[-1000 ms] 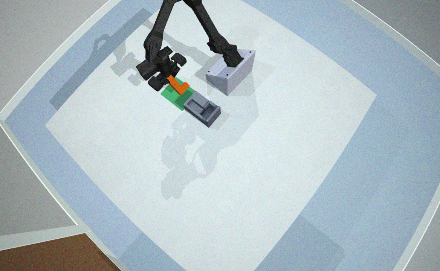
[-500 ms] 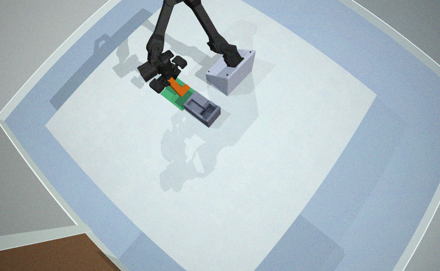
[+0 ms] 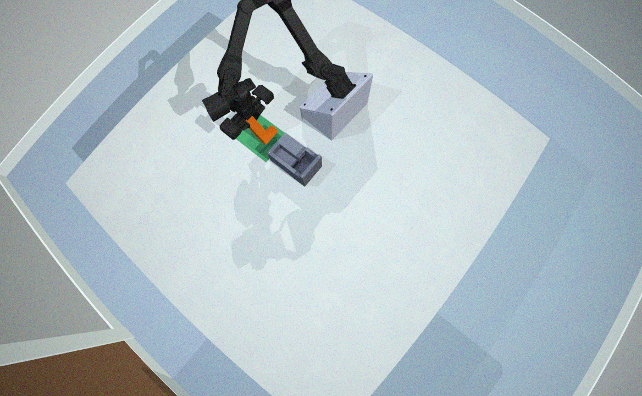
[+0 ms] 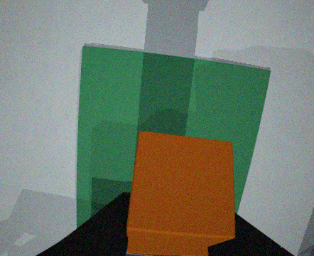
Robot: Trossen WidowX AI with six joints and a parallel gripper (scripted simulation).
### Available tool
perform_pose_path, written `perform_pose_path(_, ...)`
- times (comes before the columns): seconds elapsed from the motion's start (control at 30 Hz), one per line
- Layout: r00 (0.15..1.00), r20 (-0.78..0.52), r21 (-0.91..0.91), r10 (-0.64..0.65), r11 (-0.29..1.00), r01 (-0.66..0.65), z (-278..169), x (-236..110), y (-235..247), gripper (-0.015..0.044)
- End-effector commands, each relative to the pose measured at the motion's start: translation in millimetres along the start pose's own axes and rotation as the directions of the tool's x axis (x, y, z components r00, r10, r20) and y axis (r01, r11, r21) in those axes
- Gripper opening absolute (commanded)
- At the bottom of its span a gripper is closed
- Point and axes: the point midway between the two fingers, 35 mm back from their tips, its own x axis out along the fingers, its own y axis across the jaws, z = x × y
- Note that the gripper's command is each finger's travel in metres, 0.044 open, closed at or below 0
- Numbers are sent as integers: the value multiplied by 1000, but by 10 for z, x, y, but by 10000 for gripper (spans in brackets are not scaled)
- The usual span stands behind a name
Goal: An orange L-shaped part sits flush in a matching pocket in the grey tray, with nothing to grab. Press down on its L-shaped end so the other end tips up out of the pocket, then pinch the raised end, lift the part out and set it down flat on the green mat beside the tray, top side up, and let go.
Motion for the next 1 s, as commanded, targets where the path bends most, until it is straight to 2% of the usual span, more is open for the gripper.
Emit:
perform_pose_path(0.0, 1000, -8, -9, -6, 1000, 6, -22, 88, -19, 0)
perform_pose_path(0.6, 1000, -1, -3, -7, 1000, 7, -10, 96, -22, 0)
perform_pose_path(0.97, 1000, -2, -3, -7, 1000, 7, -12, 74, -17, 289)
